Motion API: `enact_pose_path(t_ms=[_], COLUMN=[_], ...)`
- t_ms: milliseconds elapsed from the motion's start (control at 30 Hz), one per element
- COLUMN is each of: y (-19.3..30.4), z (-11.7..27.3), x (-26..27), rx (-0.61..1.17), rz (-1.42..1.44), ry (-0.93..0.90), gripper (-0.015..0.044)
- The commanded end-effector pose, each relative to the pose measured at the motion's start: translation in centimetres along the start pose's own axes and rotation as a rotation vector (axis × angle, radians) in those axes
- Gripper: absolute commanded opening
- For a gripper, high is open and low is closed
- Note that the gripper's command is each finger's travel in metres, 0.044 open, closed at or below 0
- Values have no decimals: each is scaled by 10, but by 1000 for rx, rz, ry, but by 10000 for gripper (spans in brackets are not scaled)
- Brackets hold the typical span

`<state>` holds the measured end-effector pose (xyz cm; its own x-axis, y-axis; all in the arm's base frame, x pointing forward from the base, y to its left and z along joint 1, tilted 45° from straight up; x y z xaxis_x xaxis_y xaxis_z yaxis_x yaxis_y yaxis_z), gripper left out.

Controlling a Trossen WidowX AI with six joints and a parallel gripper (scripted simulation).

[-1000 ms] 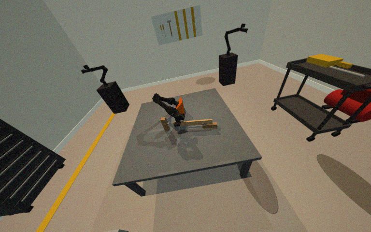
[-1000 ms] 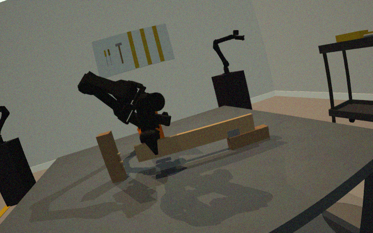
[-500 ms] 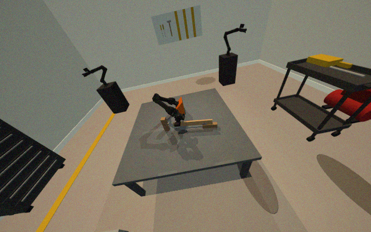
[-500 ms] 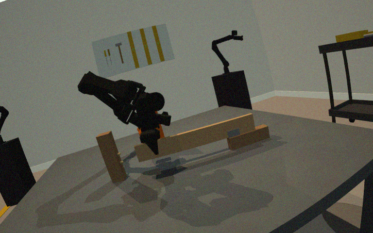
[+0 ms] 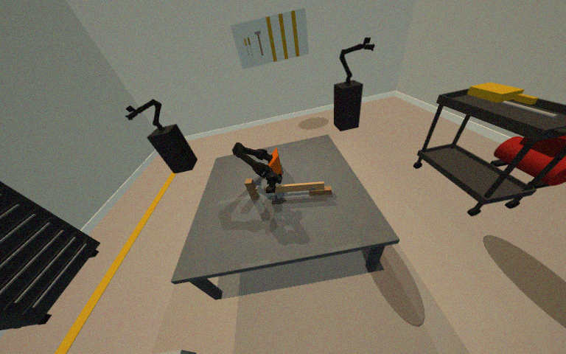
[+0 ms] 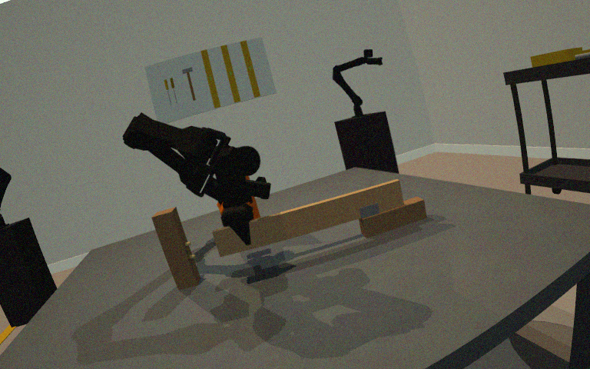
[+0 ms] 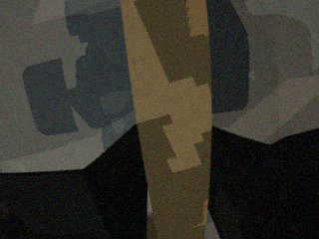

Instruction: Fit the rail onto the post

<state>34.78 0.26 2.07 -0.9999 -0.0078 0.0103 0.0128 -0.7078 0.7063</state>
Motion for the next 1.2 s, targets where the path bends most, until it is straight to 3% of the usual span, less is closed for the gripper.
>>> enact_pose_path(t_ms=[0,1167], y=[-1,3], z=[1,0], x=[1,2], rx=[-6,-6], rz=[-1,-1], ry=[1,1], gripper=[0,0])
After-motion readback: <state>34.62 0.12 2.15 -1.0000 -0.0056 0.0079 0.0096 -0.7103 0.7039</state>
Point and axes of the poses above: the point midway between the two fingers, 35 mm back from their tips, its own z axis back along the fingers, its own x axis across the jaws, y = z × x, the point moved 5 cm from there along z, back along the fingers, and after that the axes turned 13 degrees about z, right-handed, at the moved point
